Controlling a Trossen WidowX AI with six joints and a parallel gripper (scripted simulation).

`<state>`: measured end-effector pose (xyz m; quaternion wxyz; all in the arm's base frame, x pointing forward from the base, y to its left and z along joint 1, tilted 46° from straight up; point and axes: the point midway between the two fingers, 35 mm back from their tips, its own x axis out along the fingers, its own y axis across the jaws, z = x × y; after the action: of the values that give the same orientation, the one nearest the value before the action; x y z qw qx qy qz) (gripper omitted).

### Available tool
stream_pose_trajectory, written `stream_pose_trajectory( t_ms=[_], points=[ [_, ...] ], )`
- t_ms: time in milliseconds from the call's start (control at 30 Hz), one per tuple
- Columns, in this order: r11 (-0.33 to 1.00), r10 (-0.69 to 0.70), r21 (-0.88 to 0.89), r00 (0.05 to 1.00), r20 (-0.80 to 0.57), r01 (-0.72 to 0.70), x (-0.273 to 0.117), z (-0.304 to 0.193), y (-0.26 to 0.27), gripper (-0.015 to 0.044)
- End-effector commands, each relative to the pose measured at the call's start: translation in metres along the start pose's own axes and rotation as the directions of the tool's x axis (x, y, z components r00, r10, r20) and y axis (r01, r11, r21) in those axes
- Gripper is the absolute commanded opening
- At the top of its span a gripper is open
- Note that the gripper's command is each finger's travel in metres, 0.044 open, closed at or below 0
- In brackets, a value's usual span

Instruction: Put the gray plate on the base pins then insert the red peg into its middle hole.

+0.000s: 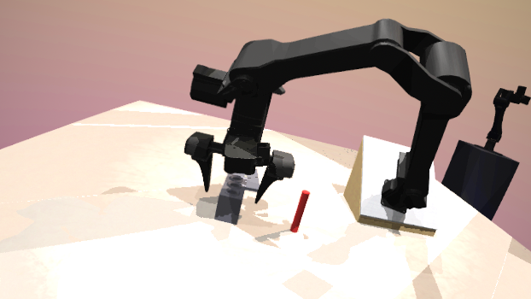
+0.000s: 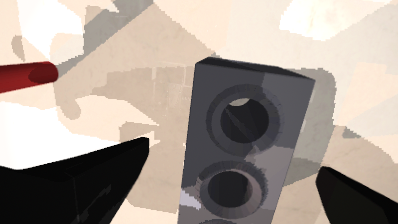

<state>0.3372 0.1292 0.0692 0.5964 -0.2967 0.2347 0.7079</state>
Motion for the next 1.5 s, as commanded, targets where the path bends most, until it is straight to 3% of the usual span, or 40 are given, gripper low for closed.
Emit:
stream_pose_trajectory(
  t_ms=[0,267,667,1000,1100,1467],
  points=[
    [1.0,0.001,0.006,1.0,0.004,-0.001,0.007,0.0,0.001,0.044],
    [1.0,0.001,0.006,1.0,0.006,-0.001,0.017,0.0,0.001,0.044],
    [1.0,0.001,0.006,1.0,0.006,-0.001,0.017,0.0,0.001,0.0125],
    [1.0,0.001,0.006,1.0,0.006,-0.001,0.017,0.0,0.001,0.0058],
    [1.0,0.001,0.006,1.0,0.005,-0.001,0.016,0.0,0.001,0.0],
    [1.0,-0.001,0.014,1.0,-0.001,0.001,-0.017,-0.002,-0.004,0.0]
  ],
)
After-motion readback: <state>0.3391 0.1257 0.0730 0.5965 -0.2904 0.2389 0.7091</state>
